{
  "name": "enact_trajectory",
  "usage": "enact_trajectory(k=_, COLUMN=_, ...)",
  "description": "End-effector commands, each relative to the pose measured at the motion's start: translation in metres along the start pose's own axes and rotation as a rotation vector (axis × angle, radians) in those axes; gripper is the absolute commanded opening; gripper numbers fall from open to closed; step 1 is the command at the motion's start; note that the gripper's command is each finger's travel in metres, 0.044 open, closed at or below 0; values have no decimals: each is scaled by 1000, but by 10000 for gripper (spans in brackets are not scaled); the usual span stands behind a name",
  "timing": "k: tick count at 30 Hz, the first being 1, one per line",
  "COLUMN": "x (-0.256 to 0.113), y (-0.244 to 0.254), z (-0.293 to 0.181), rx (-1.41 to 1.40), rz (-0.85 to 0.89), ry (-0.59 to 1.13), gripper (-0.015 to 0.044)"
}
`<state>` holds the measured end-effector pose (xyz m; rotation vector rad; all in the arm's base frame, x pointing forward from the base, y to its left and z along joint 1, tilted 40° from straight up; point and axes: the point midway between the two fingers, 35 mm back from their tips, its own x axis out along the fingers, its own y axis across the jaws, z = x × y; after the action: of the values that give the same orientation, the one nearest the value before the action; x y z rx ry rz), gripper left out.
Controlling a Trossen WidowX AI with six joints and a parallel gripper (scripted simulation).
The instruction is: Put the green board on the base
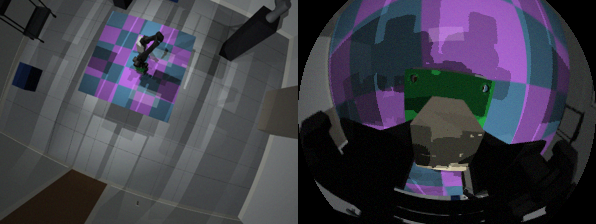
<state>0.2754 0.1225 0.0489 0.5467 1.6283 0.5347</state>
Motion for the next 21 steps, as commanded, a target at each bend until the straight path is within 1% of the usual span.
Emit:
enact_trajectory(k=1, x=2, y=-1, z=-2, rx=8, rz=1, ry=1, gripper=0)
enact_trajectory(k=16, x=8, y=0, z=0, rx=5, rz=1, ry=1, gripper=0)
enact_trajectory(k=21, x=6, y=0, z=-1, rx=-2, rz=-1, ry=0, gripper=131)
